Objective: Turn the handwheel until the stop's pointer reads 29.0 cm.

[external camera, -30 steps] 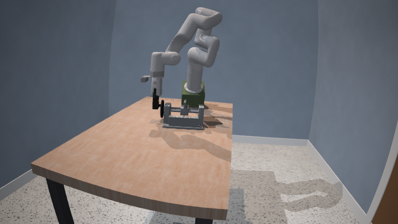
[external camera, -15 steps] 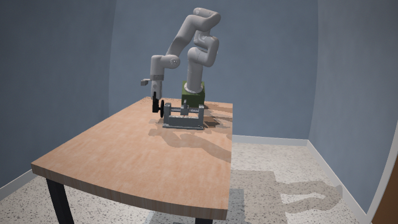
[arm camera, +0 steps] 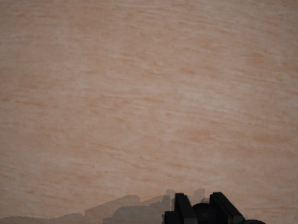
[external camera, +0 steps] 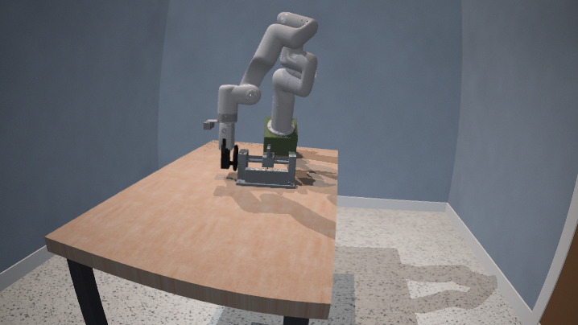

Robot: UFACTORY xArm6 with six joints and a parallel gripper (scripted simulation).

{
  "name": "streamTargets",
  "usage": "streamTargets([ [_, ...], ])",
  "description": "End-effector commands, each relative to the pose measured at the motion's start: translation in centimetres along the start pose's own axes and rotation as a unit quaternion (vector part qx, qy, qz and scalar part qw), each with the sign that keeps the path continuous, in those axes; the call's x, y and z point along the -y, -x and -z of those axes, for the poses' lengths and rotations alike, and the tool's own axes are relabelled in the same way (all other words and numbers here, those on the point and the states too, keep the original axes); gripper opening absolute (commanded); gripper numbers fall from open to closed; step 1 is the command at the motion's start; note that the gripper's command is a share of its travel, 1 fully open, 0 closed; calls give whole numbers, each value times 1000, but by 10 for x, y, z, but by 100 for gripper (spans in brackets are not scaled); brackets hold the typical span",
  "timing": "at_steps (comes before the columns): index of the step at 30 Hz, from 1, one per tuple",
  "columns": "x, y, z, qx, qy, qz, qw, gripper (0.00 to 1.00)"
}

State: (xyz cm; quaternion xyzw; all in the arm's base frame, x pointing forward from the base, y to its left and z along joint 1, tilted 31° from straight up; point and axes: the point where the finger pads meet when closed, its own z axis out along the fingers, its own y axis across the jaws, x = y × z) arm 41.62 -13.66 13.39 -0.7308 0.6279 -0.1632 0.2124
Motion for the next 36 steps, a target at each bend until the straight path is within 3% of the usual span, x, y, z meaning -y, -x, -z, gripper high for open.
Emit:
streamTargets([
  [1,14,-1,-6,0,-2,1,1000,6],
  [21,40,0,-2,0,-2,1,1000,6],
  [36,55,0,19,0,-2,1,1000,6],
])
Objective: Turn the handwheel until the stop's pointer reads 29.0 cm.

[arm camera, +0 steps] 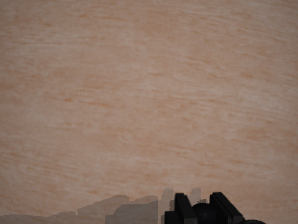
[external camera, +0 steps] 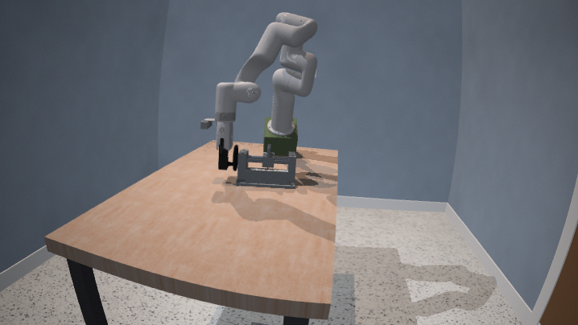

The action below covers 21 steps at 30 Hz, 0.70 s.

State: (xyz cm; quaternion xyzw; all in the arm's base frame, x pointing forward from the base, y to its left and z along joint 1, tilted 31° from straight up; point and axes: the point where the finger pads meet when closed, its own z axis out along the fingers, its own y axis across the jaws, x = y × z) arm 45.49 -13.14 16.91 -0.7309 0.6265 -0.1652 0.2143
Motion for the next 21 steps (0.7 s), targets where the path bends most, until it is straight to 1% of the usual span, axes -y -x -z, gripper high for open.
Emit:
streamTargets([
  [1,3,0,9,-1,1,-1,1000,6],
  [9,3,0,25,-1,1,-1,1000,6],
  [17,-6,0,41,-1,1,-1,1000,6],
  [21,-10,0,44,-1,1,-1,1000,6],
])
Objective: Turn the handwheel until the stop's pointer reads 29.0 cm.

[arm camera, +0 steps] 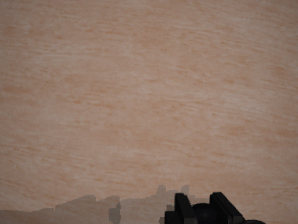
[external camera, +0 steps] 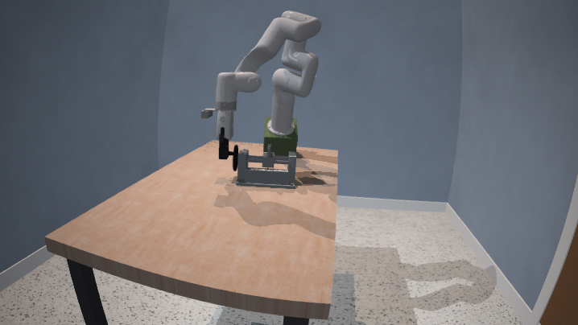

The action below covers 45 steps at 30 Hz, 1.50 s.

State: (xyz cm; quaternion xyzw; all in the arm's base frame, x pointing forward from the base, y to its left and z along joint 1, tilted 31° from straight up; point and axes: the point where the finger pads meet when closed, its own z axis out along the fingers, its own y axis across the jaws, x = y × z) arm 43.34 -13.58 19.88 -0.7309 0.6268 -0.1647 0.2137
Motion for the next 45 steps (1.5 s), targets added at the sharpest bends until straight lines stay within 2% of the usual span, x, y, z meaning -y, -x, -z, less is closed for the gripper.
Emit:
streamTargets([
  [1,-9,0,8,0,0,0,1000,6],
  [9,-31,0,13,0,0,0,1000,6],
  [23,-55,0,-3,0,0,0,1000,6],
  [36,-60,0,-23,0,0,0,1000,6],
  [45,-53,0,-41,0,0,0,1000,6],
])
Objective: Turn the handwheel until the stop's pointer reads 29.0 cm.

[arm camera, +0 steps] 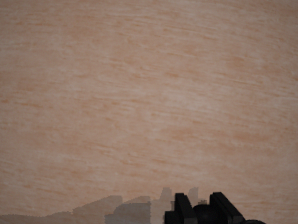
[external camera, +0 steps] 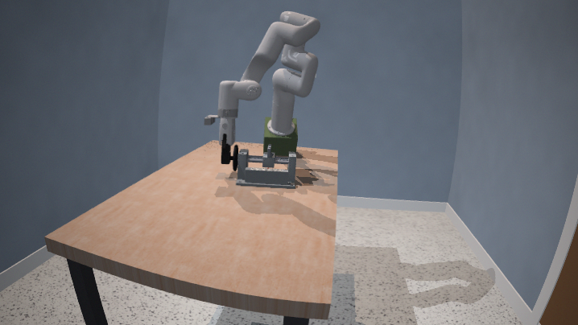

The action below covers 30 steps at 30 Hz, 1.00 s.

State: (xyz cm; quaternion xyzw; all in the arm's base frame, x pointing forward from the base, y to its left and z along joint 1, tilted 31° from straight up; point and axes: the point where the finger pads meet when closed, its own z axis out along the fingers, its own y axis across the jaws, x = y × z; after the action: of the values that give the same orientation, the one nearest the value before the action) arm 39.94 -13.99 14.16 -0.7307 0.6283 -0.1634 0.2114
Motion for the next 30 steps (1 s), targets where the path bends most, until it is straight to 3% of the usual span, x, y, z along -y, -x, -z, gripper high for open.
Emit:
streamTargets([
  [1,8,0,-12,0,-2,1,1000,6],
  [14,35,0,-23,0,-2,1,1000,6],
  [30,59,0,-10,0,-2,1,1000,6],
])
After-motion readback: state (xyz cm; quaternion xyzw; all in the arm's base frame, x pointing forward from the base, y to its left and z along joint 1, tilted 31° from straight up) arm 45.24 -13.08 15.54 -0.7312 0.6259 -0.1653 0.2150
